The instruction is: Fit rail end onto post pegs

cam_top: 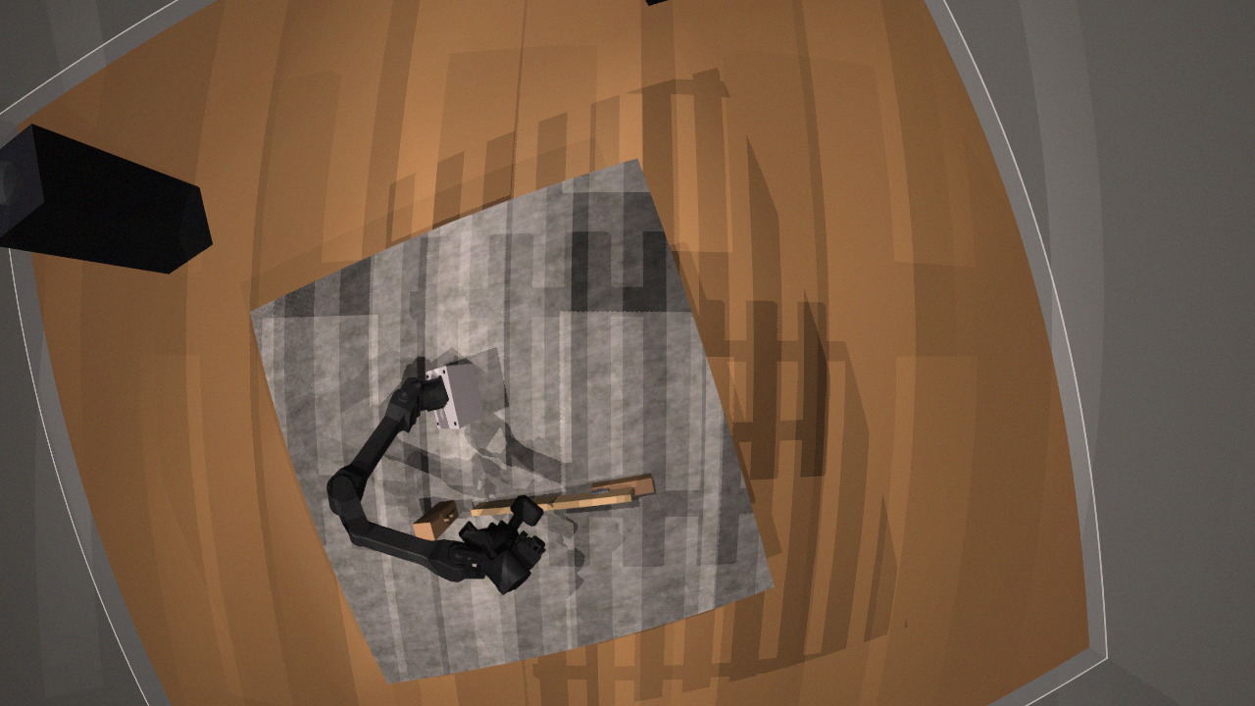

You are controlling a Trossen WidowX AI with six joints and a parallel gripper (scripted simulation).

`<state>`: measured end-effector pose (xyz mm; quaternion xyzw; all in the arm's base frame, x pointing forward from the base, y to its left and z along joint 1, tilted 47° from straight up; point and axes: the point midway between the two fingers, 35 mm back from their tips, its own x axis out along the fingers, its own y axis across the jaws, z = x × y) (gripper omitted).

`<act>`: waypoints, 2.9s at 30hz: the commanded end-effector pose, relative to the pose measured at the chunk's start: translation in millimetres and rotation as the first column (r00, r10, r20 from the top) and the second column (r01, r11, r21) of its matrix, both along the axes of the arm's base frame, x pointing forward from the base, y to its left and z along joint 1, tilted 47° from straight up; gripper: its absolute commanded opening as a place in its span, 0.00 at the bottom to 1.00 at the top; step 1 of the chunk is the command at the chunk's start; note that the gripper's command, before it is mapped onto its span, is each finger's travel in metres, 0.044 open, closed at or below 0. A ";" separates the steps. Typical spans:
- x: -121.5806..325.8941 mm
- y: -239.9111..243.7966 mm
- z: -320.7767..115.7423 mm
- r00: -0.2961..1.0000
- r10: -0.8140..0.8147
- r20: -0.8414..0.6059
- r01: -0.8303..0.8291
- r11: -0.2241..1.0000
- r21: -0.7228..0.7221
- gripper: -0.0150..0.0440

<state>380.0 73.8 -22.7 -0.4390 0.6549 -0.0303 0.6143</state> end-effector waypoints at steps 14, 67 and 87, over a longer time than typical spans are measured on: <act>-42.8 -143.2 -41.9 0.684 0.282 -0.673 -0.350 0.936 0.036 1.00; -55.2 -196.0 -87.4 0.683 0.279 -0.675 -0.350 0.936 0.033 0.82; -55.2 -196.0 -87.4 0.683 0.279 -0.675 -0.350 0.936 0.033 0.25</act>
